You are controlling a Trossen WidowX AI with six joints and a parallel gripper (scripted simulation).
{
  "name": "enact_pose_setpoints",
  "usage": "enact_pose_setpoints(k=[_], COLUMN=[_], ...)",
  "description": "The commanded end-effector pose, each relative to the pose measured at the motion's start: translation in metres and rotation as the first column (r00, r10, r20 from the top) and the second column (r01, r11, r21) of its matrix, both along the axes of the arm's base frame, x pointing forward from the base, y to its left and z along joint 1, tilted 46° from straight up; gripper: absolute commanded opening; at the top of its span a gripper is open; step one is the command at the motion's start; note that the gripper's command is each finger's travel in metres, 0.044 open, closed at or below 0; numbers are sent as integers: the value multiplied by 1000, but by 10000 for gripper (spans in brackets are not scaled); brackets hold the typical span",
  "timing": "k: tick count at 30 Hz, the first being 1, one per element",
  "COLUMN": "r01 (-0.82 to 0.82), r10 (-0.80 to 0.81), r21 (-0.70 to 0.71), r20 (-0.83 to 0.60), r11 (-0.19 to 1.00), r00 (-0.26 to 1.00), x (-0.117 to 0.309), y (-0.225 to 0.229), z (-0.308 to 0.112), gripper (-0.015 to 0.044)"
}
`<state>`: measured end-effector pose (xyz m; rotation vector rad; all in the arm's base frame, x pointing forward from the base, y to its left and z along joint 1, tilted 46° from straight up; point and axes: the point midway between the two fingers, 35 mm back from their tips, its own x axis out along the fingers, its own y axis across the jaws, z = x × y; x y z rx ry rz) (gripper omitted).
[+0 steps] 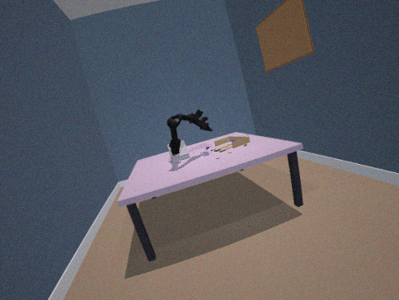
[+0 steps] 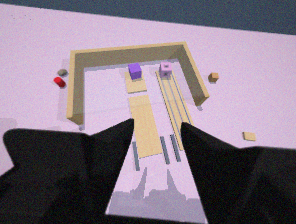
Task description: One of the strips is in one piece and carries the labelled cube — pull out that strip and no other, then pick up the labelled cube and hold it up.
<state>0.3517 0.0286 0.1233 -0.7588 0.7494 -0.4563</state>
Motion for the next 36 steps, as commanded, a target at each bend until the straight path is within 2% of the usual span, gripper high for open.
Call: enact_pose_setpoints(k=[1, 6, 16, 36], r01=[81, 164, 330, 341], r10=[-81, -171, -311, -316], r21=[-12, -49, -91, -91], r20=[-106, -294, -632, -650], r11=[997, 985, 939, 936], r00=[991, 940, 710, 691], x=[20, 38, 38, 38], y=[-25, -60, -137, -157], z=[0, 2, 5, -10], gripper=[138, 6, 0, 0])
